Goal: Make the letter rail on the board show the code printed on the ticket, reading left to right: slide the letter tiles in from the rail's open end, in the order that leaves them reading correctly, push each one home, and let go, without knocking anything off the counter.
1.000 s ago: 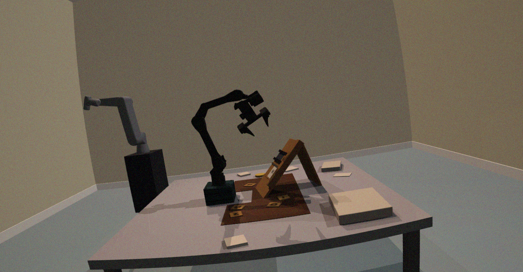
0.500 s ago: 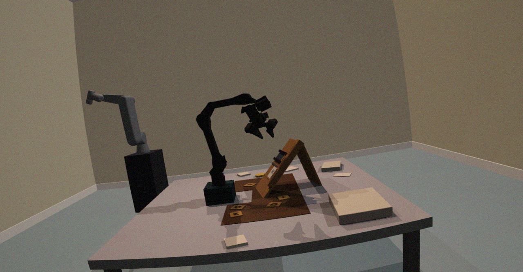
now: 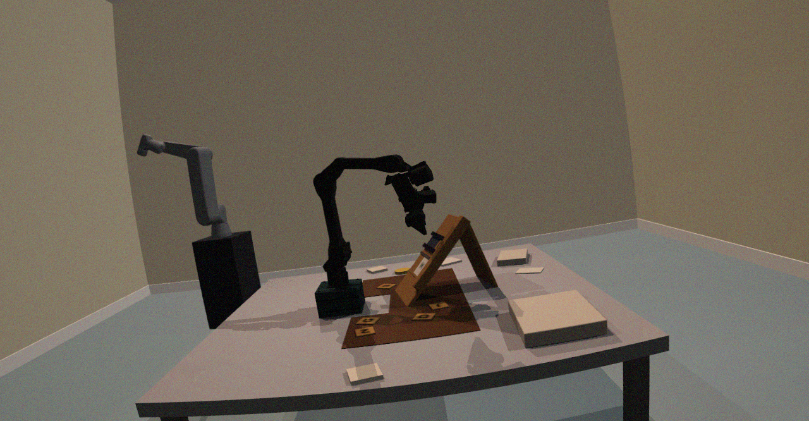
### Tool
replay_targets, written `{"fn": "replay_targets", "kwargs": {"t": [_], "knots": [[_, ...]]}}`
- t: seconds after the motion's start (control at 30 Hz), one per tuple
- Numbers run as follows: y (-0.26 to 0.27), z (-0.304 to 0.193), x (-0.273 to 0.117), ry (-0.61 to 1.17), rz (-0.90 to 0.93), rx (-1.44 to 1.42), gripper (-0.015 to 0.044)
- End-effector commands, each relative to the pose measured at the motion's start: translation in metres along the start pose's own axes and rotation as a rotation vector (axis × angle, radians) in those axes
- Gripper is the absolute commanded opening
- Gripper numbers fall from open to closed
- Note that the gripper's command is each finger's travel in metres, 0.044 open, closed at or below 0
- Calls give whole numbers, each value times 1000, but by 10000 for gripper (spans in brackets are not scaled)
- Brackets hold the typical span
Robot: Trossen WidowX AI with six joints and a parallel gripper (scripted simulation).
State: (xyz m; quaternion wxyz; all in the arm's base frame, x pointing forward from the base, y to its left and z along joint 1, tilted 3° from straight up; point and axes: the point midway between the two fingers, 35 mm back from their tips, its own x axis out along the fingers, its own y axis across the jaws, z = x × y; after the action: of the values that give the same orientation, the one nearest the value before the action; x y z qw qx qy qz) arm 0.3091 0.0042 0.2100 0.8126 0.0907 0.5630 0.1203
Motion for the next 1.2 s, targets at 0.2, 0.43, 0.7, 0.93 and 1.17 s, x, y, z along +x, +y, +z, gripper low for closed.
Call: {"fn": "replay_targets", "kwargs": {"t": [0.2, 0.43, 0.7, 0.93, 1.17], "knots": [[-90, -5, 50, -17, -193, 1285, 340], [-121, -13, 65, -79, -261, 1748, 340], [-156, -27, 82, -190, -334, 2277, 340], [-186, -42, 95, -333, -386, 2735, 340], [-214, -61, 108, -533, -420, 3184, 340]]}}
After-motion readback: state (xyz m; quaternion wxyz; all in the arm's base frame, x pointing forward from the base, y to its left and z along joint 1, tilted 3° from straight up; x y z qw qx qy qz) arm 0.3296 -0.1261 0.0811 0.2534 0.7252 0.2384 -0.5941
